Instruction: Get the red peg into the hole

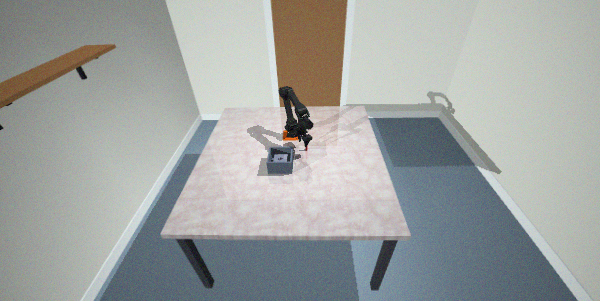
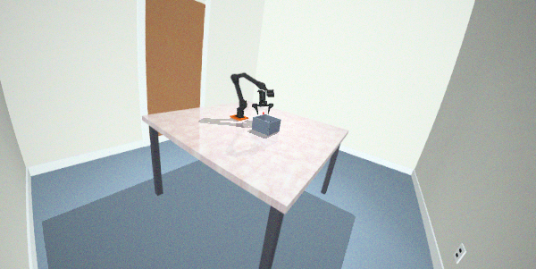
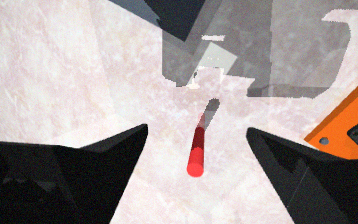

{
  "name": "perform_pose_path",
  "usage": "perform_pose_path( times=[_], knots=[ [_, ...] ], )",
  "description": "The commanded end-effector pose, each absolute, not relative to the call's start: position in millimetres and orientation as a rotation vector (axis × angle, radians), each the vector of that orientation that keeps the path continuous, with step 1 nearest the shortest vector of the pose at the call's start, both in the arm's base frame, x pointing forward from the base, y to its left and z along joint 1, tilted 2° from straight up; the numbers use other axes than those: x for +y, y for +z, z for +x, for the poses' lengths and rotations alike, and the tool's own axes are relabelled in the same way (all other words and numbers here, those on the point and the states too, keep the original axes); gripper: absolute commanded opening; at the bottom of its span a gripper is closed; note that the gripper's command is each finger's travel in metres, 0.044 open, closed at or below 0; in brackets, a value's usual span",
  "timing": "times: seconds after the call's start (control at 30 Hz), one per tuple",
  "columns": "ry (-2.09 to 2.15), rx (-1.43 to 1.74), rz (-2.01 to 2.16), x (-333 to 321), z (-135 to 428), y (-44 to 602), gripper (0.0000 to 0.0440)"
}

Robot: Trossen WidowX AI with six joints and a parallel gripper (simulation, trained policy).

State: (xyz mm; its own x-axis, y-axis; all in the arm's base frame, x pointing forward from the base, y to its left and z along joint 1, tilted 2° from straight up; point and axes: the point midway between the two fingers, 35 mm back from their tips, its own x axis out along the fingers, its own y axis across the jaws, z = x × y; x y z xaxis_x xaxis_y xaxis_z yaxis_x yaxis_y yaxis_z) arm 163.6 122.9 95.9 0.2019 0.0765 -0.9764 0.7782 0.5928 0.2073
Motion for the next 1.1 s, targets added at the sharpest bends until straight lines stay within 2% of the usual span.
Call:
perform_pose_path(
  times=[0.0,0.13,0.2,0.73,1.07],
  knots=[
    [-0.573,1.306,0.859,130.3,162.0,80.6,0.0439],
    [-0.57,1.312,0.898,137.1,161.4,66.0,0.0432],
    [-0.574,1.316,0.918,139.3,161.0,60.6,0.0413],
    [-0.591,1.423,0.981,142.7,154.4,51.1,0.0013],
    [-0.501,1.324,0.946,136.0,176.9,89.4,0.0001]
  ],
)
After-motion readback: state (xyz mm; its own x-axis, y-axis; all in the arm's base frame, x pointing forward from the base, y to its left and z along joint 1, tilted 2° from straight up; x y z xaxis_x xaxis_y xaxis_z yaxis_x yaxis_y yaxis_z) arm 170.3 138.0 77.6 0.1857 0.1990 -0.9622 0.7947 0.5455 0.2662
